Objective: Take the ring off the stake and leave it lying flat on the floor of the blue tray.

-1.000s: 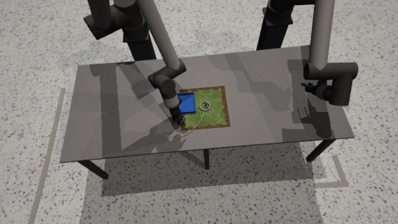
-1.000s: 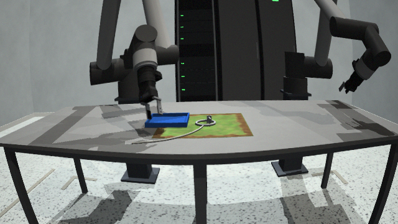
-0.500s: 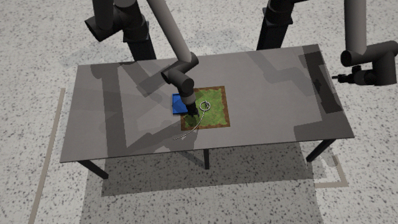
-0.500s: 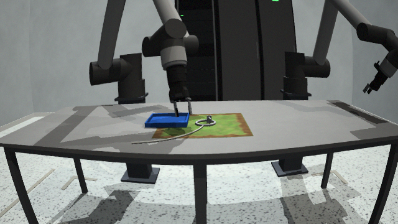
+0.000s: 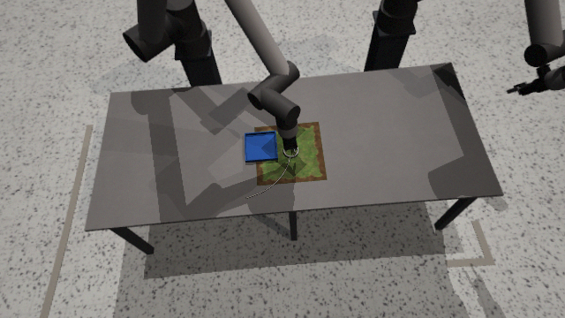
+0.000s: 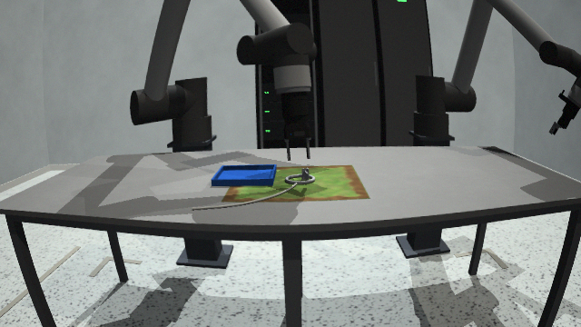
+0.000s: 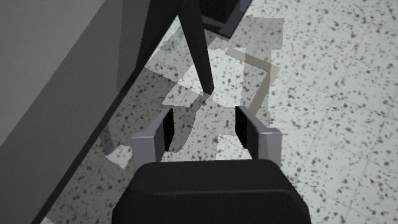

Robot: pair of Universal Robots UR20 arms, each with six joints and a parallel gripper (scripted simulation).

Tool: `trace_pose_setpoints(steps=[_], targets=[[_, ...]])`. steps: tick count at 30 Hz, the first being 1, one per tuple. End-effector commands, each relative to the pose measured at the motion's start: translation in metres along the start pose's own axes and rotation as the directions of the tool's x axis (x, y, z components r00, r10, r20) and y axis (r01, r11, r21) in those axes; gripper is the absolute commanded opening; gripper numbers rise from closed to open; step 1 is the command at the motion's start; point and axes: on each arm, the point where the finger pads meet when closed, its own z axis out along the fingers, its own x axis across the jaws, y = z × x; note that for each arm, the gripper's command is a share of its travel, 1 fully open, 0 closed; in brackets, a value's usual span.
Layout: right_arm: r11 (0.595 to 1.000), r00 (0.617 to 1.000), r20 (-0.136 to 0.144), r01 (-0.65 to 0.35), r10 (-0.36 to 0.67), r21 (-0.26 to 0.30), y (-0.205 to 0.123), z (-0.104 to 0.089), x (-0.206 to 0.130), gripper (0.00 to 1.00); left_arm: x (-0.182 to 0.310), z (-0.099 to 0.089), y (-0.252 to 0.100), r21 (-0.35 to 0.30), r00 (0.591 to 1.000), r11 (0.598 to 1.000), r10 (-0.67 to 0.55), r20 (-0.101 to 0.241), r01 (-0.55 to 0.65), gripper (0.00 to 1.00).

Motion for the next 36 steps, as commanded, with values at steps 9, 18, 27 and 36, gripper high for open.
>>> trace_pose_setpoints(steps=[9, 18, 27, 36], targets=[[0.991, 0.995, 0.047, 0.087, -0.092, 0.102, -0.039, 0.001, 0.018, 1.0, 0.23, -0.002, -0.05, -0.146, 0.968, 0.958, -0.234, 0.086, 0.245, 1.0], [0.991, 0.995, 0.045, 0.086, -0.091, 0.099, -0.038, -0.001, 0.019, 1.0, 0.365, 0.013, -0.11, -0.217, 0.912, 0.887, -0.383, 0.148, 0.408, 1.0], [0.992, 0.995, 0.037, 0.094, -0.098, 0.088, -0.035, -0.011, 0.032, 1.0, 0.489, 0.04, -0.193, -0.273, 0.823, 0.777, -0.525, 0.215, 0.567, 1.0], [0.991, 0.995, 0.043, 0.09, -0.095, 0.096, -0.039, -0.004, 0.024, 1.0, 0.595, 0.076, -0.292, -0.311, 0.706, 0.634, -0.65, 0.281, 0.708, 1.0]])
